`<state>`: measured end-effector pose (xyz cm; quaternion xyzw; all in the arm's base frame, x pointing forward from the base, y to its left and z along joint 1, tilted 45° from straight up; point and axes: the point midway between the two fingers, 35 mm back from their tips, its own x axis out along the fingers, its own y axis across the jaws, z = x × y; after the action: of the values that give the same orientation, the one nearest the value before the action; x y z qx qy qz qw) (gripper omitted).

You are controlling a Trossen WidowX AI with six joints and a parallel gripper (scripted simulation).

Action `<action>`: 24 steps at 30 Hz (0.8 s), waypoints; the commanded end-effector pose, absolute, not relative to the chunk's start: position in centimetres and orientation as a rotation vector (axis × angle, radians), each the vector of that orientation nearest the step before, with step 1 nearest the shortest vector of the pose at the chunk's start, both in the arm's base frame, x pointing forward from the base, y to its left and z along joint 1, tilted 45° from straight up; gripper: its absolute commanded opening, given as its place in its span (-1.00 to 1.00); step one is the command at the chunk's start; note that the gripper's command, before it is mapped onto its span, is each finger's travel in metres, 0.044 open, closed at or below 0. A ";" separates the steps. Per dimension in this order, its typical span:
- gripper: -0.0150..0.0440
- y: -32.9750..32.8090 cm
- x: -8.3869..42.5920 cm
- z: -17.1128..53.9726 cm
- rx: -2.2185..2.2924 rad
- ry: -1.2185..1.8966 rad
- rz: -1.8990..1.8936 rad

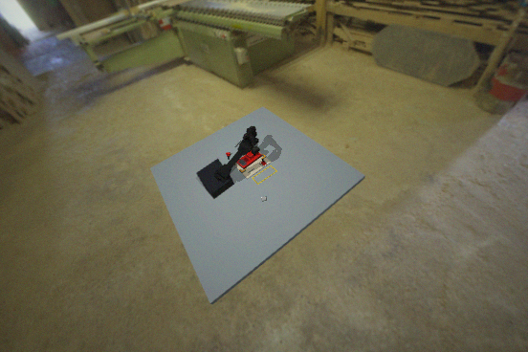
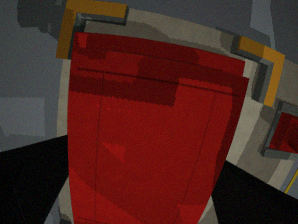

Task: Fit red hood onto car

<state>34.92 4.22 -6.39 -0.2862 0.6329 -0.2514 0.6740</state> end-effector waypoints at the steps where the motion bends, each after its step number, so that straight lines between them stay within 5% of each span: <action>1: -0.49 4.0 34.8 -6.6 -0.654 1.426 -0.566; 24: -0.49 4.4 34.8 -6.2 -0.651 1.426 -0.565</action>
<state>34.72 4.23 -6.42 -0.2917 0.6342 -0.2497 0.6710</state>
